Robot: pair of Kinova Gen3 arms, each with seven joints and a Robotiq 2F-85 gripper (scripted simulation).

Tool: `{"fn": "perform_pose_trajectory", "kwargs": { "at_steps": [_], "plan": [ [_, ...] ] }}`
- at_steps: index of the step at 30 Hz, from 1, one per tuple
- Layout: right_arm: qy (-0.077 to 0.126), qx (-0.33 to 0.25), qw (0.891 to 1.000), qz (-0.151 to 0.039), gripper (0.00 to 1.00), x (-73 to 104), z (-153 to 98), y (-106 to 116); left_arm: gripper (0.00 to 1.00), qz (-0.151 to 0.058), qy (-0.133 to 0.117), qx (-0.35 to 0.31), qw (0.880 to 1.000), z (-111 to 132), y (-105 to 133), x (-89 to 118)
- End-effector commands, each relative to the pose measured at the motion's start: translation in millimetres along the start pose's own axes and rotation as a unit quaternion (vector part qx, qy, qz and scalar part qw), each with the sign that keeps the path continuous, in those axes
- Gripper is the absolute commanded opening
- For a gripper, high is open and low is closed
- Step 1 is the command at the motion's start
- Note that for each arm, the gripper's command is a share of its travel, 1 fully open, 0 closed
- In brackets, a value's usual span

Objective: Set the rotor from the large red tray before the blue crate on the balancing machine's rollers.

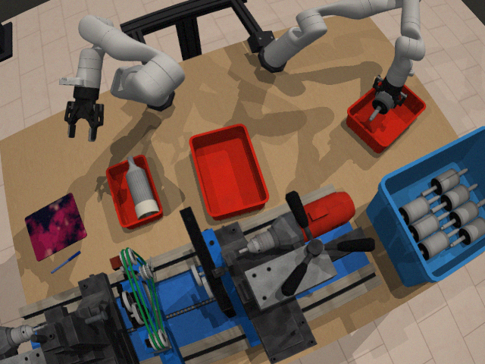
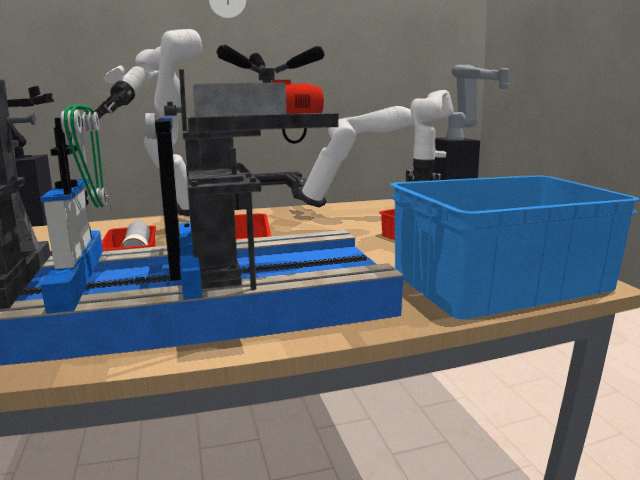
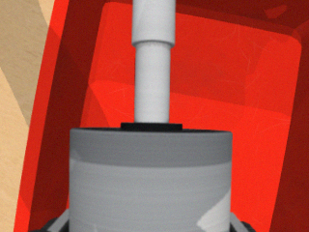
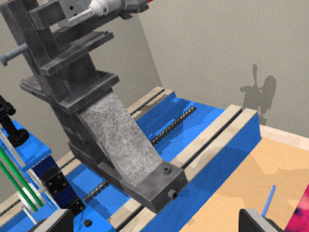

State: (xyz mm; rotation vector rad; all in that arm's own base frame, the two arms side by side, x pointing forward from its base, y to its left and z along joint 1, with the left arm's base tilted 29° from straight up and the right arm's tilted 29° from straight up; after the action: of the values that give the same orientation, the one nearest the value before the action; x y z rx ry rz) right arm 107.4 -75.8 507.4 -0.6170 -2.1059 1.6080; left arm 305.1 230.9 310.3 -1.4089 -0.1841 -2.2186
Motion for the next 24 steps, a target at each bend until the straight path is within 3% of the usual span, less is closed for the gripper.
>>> {"fn": "perform_pose_trajectory", "kwargs": {
  "at_steps": [1, 24],
  "plan": [
    [0.0, 0.0, 1.0, 0.0, 1.0, 0.1, 0, 0, 0.099, 0.0, 0.001, 0.001, 1.0, -1, 4, 1],
    [0.0, 0.0, 1.0, 0.0, 1.0, 0.1, 0, 0, 0.099, 0.0, 0.001, 0.009, 1.0, -19, 39, 3]
  ]
}}
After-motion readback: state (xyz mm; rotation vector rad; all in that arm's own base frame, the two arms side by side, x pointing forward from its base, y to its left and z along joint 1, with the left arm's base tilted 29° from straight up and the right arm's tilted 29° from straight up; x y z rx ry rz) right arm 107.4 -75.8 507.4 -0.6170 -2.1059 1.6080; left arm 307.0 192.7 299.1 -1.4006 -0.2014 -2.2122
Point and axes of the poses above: on each arm, the point where the finger pads meet when closed, its own x axis back along the fingers, its own z axis across the jaws, y = z × x, the point moved 5 cm from there along x, back along the fingers
